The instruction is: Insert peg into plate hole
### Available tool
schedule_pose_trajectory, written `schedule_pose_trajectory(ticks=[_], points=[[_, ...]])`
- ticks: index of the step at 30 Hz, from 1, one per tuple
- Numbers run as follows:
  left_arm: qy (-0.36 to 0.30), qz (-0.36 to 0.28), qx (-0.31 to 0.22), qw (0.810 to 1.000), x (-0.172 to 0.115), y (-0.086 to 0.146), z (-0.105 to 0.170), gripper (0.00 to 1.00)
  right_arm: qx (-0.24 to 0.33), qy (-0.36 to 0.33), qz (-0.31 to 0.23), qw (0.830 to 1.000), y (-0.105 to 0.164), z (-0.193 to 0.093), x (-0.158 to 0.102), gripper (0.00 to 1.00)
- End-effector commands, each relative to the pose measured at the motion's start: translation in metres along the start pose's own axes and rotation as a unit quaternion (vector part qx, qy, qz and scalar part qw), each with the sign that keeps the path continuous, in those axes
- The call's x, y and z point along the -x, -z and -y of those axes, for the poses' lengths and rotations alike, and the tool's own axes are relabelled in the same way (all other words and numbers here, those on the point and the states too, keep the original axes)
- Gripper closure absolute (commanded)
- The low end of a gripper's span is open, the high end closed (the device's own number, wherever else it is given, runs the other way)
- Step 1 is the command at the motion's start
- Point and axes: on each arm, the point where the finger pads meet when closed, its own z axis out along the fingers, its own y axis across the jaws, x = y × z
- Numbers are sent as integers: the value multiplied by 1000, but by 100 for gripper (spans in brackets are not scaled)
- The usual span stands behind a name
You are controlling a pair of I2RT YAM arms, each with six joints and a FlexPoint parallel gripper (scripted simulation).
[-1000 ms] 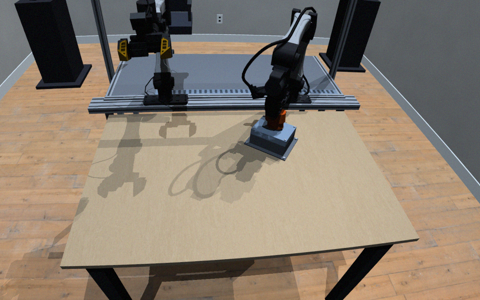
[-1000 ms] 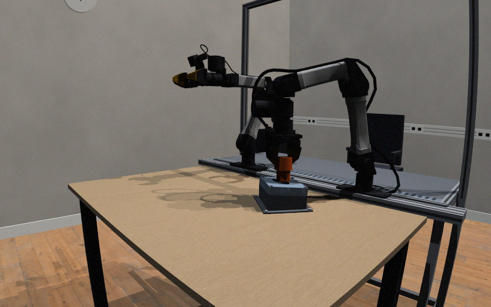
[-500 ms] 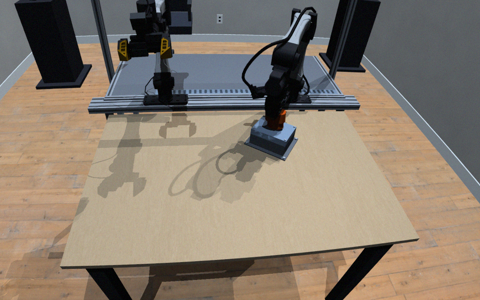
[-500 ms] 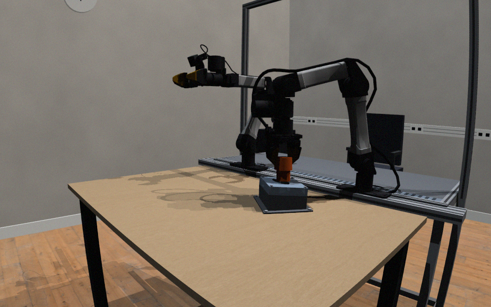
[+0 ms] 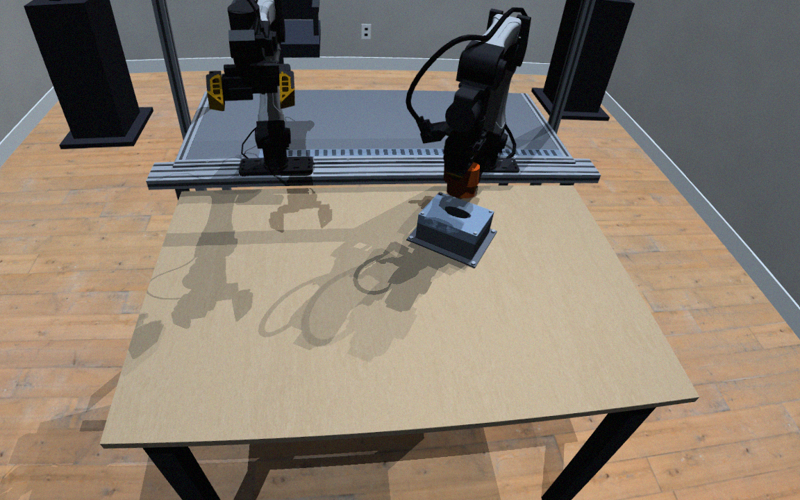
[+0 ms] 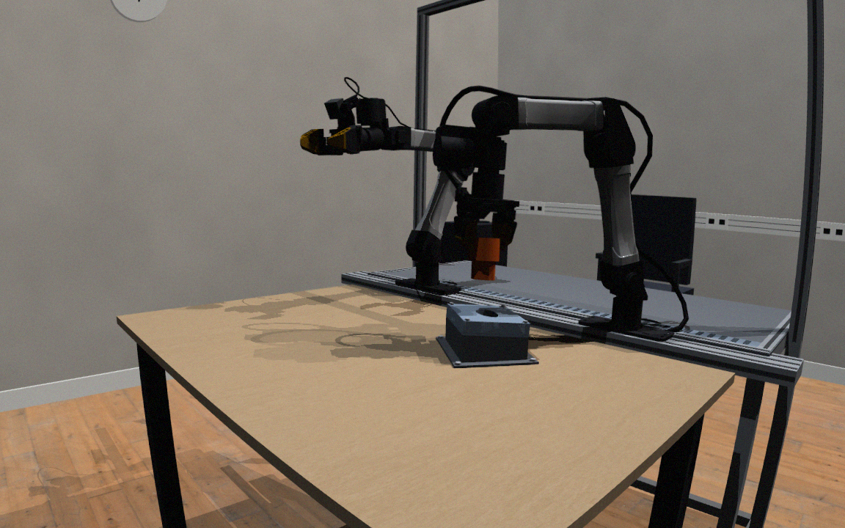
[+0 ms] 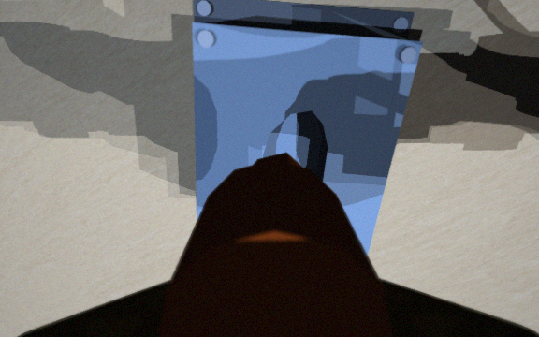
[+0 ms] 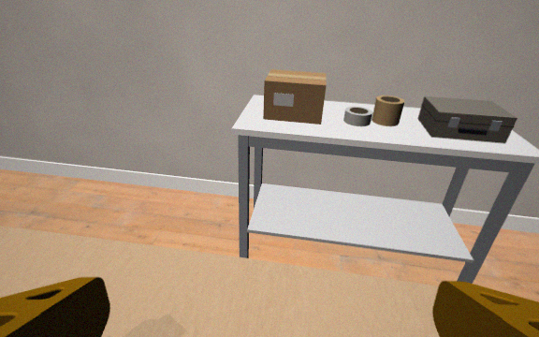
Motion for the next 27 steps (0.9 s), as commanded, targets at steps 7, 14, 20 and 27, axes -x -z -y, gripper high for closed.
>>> schedule_pose_trajectory(ticks=[7, 14, 20, 27], points=[[-49, 42, 41, 997, 2, 5, 3, 65, 66, 4, -46, 997, 23, -53, -19, 0], [-53, 50, 38, 997, -1, -3, 10, 65, 144, 11, -81, 986, 59, -108, -33, 0], [-46, 51, 28, 997, -3, -4, 16, 65, 249, 35, -108, 962, 117, -165, -49, 0], [-51, 44, 48, 997, -6, -7, 0, 65, 343, 61, -121, 930, 175, -196, -63, 0]])
